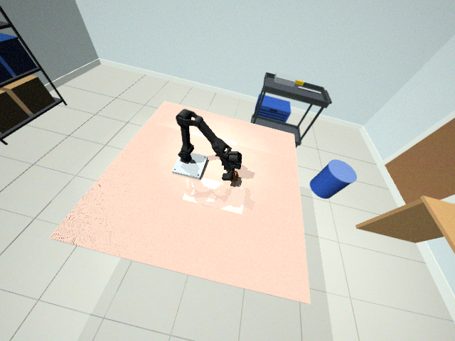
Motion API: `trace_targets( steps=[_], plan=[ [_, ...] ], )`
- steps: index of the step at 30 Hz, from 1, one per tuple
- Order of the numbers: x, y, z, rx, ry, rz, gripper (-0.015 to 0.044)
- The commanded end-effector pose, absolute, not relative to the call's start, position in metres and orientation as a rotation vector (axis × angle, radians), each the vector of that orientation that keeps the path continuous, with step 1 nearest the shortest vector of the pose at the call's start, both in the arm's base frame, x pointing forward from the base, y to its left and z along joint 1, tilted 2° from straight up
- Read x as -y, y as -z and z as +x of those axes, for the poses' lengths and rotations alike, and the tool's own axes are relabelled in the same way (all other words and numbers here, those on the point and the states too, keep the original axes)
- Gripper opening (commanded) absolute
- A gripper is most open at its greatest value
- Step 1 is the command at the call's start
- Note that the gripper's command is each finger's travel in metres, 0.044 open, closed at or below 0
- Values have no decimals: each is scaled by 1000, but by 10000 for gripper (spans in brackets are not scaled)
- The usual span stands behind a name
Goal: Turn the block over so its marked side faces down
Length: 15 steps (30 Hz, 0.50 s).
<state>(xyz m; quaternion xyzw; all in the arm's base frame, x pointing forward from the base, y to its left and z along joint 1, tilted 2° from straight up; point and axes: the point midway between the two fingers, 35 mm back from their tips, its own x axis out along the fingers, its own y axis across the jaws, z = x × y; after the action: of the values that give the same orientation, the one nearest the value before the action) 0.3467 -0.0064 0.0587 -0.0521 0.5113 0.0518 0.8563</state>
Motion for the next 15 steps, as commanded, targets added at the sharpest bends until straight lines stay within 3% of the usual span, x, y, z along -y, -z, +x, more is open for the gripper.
trace_targets(
  steps=[1, 15],
  plan=[
    [6, -62, 348, -1045, -116, -113, 0],
    [7, -38, 360, -847, -121, -89, 0]
  ],
)
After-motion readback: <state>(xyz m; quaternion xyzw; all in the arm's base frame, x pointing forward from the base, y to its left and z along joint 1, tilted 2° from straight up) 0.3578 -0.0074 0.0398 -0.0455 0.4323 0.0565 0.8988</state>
